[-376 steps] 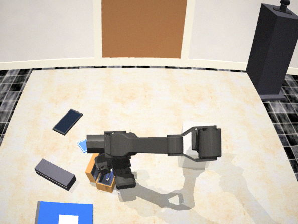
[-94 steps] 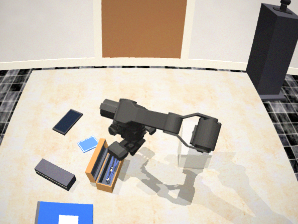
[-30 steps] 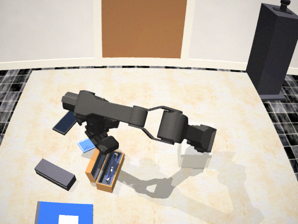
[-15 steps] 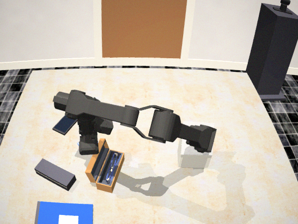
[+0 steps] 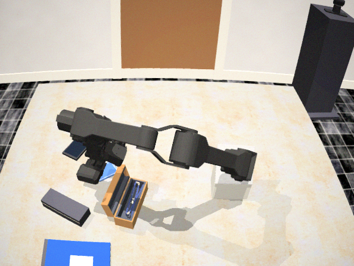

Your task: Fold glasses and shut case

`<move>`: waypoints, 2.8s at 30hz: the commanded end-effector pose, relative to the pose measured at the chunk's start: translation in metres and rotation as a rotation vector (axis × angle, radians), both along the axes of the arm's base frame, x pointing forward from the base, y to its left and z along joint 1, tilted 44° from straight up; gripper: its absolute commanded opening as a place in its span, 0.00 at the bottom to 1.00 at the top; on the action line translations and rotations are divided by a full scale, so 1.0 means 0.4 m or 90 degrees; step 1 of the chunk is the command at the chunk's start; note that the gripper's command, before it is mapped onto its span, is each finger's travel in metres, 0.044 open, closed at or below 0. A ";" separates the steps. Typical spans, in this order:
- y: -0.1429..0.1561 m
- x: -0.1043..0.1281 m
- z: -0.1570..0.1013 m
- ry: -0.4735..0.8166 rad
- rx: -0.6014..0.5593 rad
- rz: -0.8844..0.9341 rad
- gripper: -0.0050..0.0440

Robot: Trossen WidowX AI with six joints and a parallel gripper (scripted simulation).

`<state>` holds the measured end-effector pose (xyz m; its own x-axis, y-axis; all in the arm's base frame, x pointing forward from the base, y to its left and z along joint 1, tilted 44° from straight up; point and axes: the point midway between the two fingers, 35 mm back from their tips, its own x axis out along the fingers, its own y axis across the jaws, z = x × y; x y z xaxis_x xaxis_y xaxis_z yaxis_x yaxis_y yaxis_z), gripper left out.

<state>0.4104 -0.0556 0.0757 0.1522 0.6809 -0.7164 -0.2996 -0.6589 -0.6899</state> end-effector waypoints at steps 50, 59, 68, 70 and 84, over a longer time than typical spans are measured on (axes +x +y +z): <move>0.093 -0.020 -0.083 0.033 0.029 0.005 0.10; 0.096 -0.037 -0.077 0.033 0.028 0.004 0.10; 0.097 -0.050 -0.071 0.033 0.027 0.002 0.10; 0.097 -0.051 -0.071 0.033 0.027 0.002 0.10; 0.097 -0.065 -0.064 0.033 0.026 0.000 0.10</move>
<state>0.3897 -0.0190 0.0492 0.1226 0.7069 -0.6966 -0.3286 -0.6334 -0.7006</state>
